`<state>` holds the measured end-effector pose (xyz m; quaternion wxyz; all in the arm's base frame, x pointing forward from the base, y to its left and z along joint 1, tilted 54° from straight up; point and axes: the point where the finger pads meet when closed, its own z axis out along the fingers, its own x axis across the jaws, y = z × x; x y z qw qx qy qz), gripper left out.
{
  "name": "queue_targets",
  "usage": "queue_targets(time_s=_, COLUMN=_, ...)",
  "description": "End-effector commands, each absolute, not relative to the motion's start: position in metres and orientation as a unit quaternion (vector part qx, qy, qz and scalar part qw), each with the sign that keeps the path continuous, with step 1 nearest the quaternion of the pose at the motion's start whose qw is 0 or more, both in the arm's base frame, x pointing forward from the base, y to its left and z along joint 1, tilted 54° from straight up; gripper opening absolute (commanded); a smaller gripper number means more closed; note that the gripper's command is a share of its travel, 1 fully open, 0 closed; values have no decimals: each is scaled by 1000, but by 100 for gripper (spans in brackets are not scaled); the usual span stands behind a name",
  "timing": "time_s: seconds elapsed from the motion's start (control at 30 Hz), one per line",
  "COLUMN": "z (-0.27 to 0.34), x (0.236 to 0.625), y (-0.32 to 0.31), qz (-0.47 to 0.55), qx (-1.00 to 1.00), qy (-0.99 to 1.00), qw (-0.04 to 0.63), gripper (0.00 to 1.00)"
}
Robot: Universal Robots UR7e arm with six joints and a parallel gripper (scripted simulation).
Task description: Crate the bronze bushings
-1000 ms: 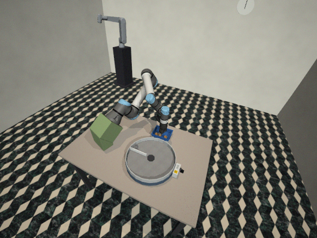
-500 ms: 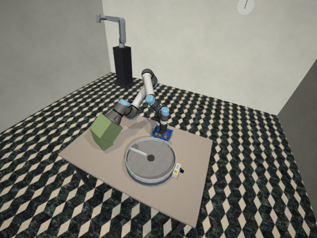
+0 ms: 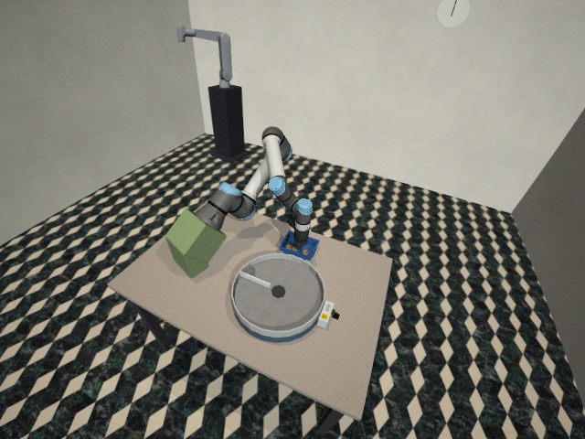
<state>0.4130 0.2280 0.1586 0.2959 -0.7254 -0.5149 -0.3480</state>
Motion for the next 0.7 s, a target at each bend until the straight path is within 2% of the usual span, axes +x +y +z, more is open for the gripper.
queue_targets(time_s=0.0, z=159, x=414, y=228, qz=-348, qx=-725, qy=-515, qw=295, gripper=0)
queue_targets(time_s=0.63, z=157, x=414, y=231, qz=-349, qx=-726, qy=-515, qw=295, gripper=0)
queue_targets(time_s=0.67, z=157, x=414, y=231, qz=-349, qx=-726, qy=-515, qw=295, gripper=42)
